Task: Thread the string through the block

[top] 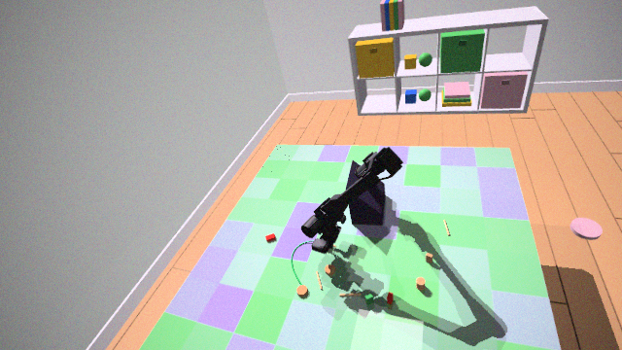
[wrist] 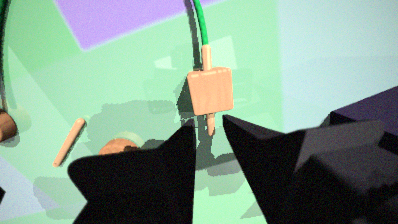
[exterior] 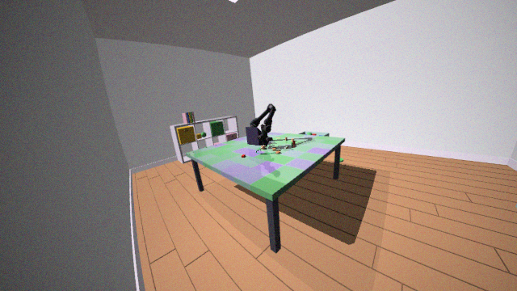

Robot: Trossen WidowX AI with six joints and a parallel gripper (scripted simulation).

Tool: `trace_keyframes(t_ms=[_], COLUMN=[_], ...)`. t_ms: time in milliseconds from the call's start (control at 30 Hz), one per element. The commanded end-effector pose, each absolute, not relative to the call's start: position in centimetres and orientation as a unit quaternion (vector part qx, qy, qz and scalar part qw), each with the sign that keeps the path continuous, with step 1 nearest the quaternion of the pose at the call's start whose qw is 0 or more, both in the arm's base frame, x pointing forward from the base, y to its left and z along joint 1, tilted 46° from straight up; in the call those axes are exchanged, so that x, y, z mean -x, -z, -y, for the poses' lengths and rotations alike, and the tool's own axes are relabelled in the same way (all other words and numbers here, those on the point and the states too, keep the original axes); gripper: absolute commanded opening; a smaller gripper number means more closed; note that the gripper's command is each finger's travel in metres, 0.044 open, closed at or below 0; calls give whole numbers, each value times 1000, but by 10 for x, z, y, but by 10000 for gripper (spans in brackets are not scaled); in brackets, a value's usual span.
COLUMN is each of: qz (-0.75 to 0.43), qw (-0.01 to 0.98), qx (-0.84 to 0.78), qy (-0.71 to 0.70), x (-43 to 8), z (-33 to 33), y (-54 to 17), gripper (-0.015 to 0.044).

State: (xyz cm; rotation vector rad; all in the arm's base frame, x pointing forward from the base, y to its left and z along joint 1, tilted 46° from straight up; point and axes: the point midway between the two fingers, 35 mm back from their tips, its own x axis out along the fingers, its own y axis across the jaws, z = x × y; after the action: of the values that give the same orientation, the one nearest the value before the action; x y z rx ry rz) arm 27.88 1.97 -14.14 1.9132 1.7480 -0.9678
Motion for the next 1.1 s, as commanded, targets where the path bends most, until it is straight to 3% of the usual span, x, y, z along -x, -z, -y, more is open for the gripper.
trace_keyframes(t_ms=[0,233,400,1067], qz=[-621,-621,-622,-627], qw=[182,182,185,223], qx=[-680,-680,-679,-664], qy=[344,344,344,341], x=[-277,-277,-277,-275], z=[-26,-29,-28,-31], y=[146,148,148,146], gripper=[122,122,0,0])
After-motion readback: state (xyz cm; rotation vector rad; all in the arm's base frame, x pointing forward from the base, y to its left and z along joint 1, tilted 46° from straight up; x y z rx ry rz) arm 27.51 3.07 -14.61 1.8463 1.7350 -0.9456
